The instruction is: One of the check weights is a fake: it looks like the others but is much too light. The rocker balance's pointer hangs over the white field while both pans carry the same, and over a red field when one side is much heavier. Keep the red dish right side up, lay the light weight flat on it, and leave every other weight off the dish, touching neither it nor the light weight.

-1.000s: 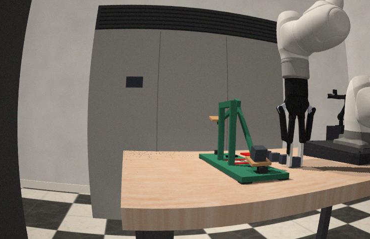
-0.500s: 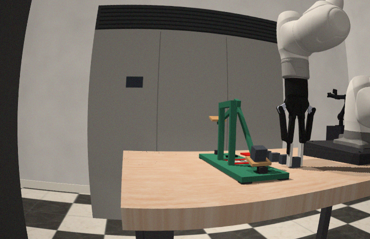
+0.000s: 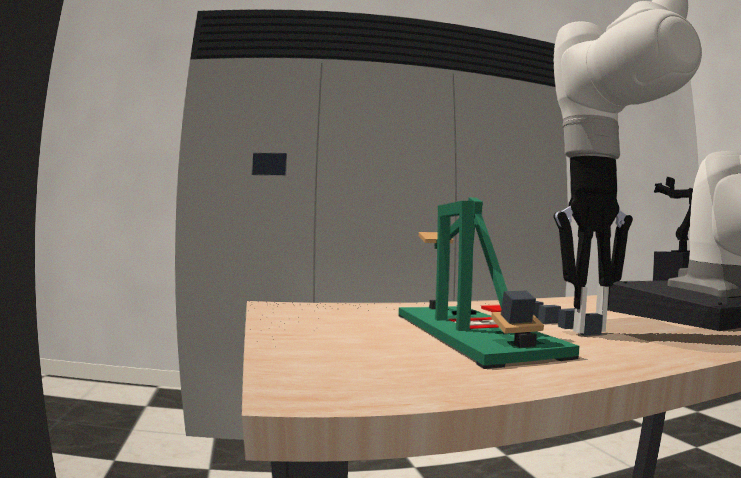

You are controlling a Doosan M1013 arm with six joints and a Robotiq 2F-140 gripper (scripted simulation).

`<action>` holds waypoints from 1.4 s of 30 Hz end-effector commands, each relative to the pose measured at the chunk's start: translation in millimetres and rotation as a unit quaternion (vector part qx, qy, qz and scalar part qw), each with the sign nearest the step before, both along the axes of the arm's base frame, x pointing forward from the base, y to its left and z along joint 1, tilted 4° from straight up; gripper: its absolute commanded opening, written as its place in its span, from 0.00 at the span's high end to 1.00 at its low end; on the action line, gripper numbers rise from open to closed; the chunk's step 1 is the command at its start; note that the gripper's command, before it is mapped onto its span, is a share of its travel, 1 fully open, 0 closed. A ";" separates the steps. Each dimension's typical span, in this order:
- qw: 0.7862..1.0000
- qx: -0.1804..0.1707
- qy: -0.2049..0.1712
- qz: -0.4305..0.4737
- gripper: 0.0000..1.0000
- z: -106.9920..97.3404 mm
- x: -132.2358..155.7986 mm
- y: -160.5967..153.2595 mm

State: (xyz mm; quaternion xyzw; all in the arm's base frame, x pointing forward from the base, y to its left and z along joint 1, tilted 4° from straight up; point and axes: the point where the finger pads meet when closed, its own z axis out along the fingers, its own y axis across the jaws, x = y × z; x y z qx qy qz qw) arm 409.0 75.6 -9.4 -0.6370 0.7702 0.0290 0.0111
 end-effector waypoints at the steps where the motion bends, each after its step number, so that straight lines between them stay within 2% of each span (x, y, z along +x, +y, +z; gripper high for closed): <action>1: 1.000 0.002 0.001 -0.002 0.76 -1.6 -1.5 -0.2; 7: 1.000 0.002 0.001 -0.002 0.76 -1.6 -1.5 -0.2; 22: 1.000 0.002 0.001 -0.002 0.65 -1.6 -1.5 -0.2; 34: 1.000 0.002 0.001 -0.002 0.65 -1.4 -1.5 -0.3; 42: 1.000 0.002 0.001 -0.002 0.65 15.3 -1.2 -1.3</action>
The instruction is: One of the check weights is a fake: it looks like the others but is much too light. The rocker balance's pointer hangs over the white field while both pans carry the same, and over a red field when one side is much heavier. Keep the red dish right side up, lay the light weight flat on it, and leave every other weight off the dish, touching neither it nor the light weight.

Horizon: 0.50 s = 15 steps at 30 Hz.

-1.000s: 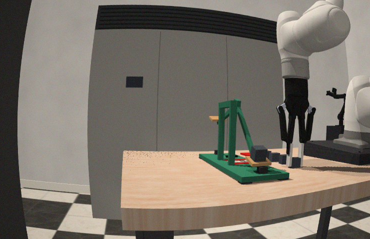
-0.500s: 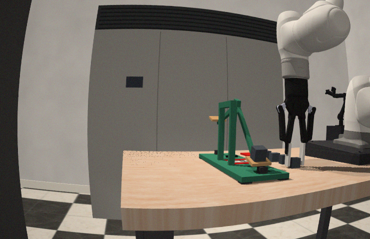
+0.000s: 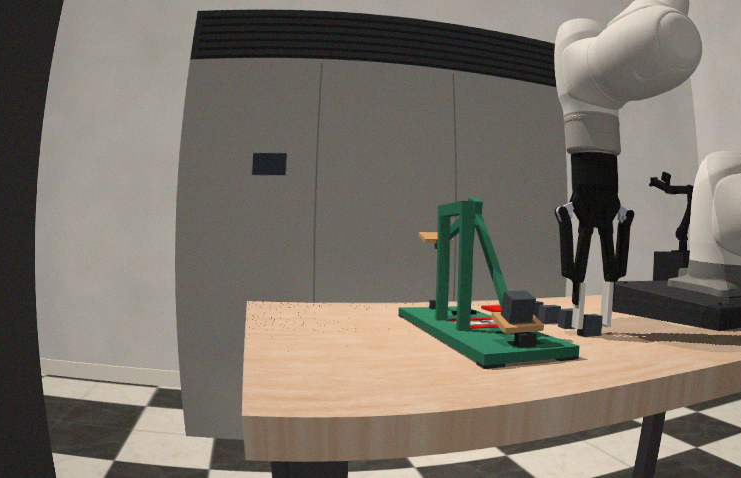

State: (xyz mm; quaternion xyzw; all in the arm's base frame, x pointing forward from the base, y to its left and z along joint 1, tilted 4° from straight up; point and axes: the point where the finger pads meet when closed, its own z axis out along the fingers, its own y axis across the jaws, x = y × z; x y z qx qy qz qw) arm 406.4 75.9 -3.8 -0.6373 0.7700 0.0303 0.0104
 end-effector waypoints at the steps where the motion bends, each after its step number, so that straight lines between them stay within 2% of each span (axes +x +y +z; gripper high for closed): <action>1: 1.000 0.001 -0.001 -0.002 0.65 14.0 1.4 -1.8; 4: 1.000 0.001 -0.001 -0.002 0.65 29.0 1.8 -2.8; 6: 1.000 0.001 -0.001 -0.002 0.65 29.0 1.8 -2.8; 15: 1.000 0.001 -0.001 -0.002 0.65 73.7 2.7 -5.6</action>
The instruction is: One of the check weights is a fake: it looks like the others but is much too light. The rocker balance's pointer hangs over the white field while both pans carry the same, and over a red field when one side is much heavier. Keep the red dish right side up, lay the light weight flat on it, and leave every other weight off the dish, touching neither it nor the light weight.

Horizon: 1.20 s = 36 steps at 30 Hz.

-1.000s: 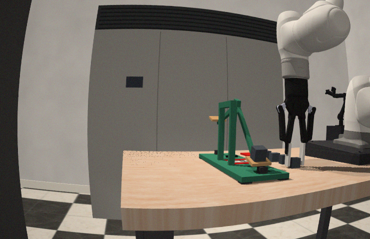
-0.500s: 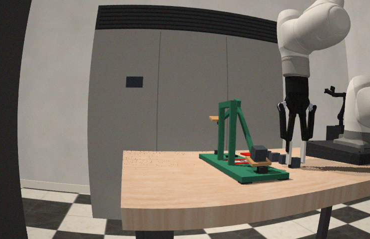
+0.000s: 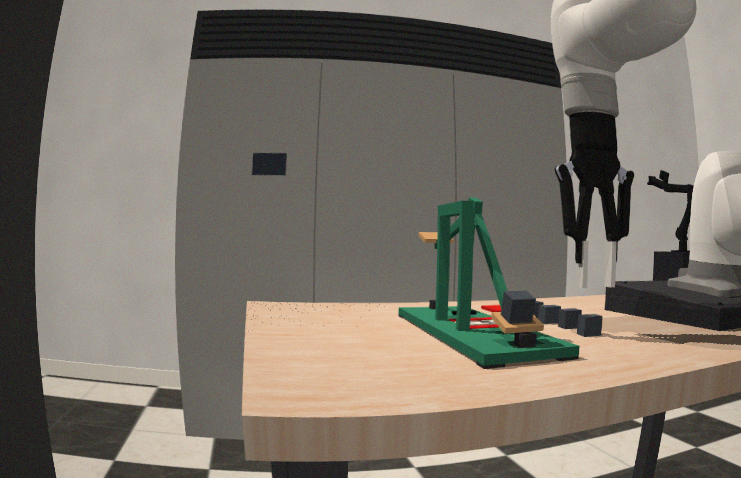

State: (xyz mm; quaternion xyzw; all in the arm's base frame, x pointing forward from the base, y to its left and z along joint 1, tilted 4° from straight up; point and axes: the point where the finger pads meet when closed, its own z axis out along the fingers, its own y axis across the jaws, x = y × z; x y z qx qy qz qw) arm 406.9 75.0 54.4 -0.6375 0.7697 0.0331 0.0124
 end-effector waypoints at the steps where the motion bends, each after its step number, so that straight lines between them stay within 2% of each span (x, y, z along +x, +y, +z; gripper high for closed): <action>1: 1.000 -0.002 -0.001 -0.003 0.65 18.4 2.3 -4.9; 9: 1.000 -0.002 -0.001 -0.003 0.65 24.4 2.5 -5.2; 10: 1.000 -0.002 -0.001 -0.003 0.00 24.4 2.5 -5.2; 36: 1.000 -0.002 -0.001 -0.003 0.00 24.4 2.5 -5.2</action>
